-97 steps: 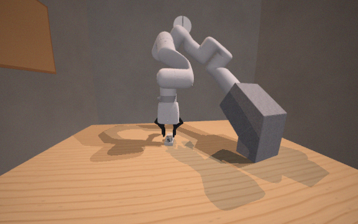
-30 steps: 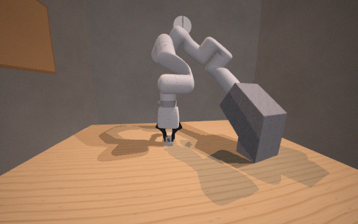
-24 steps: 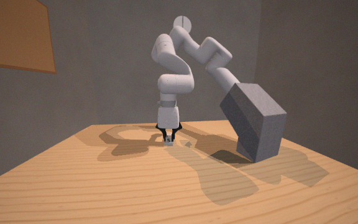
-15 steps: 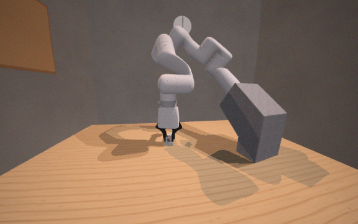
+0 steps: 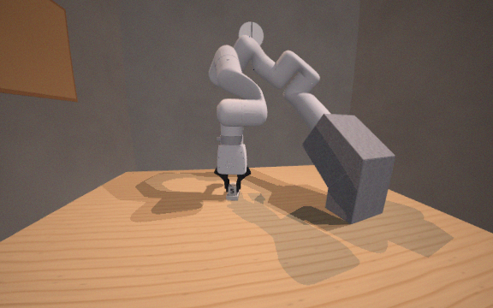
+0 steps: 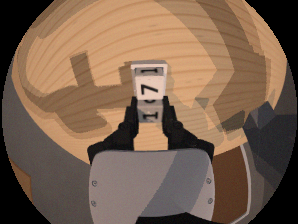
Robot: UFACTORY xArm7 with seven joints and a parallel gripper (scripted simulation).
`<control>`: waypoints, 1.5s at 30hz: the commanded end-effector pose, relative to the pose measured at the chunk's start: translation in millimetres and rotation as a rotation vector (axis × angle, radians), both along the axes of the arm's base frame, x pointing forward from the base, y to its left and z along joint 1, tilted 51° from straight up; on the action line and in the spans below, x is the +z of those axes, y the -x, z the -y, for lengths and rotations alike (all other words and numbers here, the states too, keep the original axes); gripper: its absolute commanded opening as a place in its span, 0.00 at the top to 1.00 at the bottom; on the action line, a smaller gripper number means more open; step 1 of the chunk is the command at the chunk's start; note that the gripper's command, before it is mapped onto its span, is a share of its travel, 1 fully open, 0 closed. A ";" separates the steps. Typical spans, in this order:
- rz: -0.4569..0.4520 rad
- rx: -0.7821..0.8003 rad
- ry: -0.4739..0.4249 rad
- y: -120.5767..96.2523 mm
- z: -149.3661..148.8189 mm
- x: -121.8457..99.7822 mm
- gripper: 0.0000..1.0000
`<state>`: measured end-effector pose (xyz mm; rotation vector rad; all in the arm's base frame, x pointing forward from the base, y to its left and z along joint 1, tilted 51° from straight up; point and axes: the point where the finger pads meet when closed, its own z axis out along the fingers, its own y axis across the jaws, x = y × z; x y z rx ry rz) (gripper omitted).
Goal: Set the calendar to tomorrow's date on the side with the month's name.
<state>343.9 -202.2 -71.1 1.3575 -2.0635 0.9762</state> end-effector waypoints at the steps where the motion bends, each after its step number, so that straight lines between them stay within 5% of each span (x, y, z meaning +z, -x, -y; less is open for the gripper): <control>1: 0.002 0.003 -0.002 -1.6 -20.4 15.0 0.73; 13: 0.002 0.003 -0.002 -2.0 -69.9 55.3 0.73; 30: -0.007 0.010 -0.002 -2.1 -72.9 57.5 0.73; 37: -0.064 0.057 -0.001 -3.0 -73.7 55.9 0.73; 45: -0.269 0.222 0.004 -6.0 -76.5 50.3 0.73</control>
